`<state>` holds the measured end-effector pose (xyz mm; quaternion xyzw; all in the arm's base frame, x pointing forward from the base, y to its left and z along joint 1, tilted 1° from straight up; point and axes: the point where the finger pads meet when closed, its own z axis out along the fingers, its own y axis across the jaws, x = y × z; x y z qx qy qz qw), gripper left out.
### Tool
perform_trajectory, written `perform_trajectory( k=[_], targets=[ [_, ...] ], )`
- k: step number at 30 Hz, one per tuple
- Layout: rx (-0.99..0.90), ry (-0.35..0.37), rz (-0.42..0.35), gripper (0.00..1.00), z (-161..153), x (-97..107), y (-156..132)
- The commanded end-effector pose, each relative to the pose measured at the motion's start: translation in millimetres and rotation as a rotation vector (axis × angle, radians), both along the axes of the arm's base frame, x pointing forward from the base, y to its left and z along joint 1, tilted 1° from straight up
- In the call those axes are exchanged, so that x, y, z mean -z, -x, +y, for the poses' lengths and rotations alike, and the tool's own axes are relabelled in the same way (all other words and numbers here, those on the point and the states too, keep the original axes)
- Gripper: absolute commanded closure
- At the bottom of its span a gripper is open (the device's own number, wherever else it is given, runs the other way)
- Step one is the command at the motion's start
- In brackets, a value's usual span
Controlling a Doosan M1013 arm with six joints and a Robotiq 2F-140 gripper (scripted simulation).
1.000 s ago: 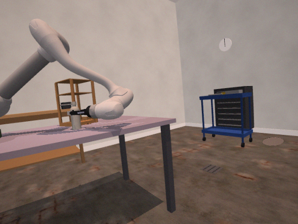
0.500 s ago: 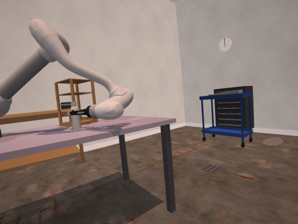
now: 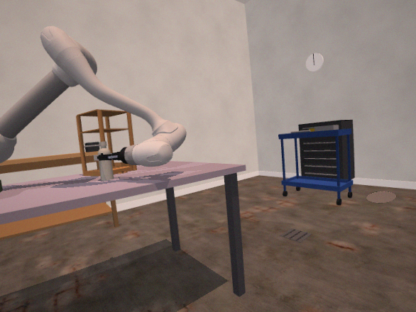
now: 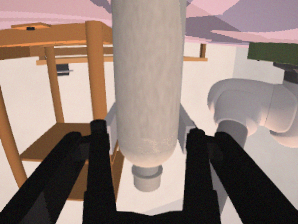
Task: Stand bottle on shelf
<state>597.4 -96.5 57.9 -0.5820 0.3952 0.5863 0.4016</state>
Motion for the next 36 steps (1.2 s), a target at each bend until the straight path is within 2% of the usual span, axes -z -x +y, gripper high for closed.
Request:
perform_trajectory(
  k=[1, 9, 28, 36],
  targets=[
    [0.000, 0.000, 0.000, 1.00, 0.0, -0.3, 0.0],
    [0.000, 0.000, 0.000, 1.00, 0.0, -5.2, 0.0],
    [0.000, 0.000, 0.000, 1.00, -0.5, -48.4, 0.0],
    [0.000, 0.000, 0.000, 1.00, -0.6, -53.6, 0.0]
  ],
)
